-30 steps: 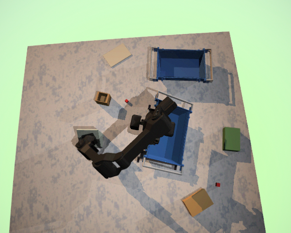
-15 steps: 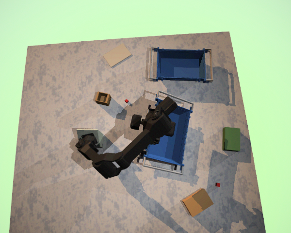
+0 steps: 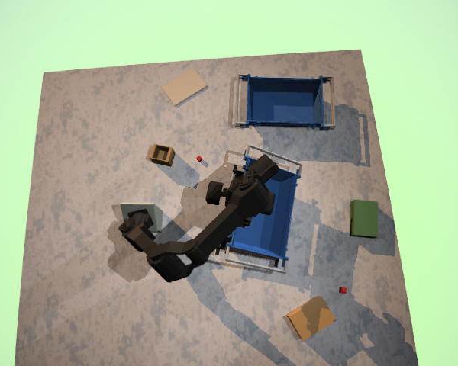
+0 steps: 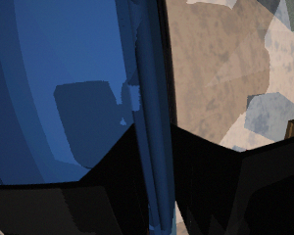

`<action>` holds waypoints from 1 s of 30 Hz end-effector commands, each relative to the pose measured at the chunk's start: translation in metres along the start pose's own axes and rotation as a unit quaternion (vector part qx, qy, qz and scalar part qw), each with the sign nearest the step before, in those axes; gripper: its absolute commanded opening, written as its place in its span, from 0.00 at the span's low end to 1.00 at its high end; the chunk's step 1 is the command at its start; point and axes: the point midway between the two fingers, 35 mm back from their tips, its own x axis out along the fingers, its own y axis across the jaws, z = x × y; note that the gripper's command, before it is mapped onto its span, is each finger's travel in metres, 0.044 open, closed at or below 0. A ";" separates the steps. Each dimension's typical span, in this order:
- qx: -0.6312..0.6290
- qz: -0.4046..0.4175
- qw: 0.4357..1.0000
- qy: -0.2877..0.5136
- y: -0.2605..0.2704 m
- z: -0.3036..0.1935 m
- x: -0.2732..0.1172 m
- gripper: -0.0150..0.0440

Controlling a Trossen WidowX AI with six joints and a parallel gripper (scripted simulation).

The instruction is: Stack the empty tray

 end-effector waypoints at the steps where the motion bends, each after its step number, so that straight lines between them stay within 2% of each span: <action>1: 0.001 0.013 1.000 0.004 0.002 0.001 0.001 0.25; 30: 0.001 0.013 1.000 0.003 -0.012 0.000 0.029 0.25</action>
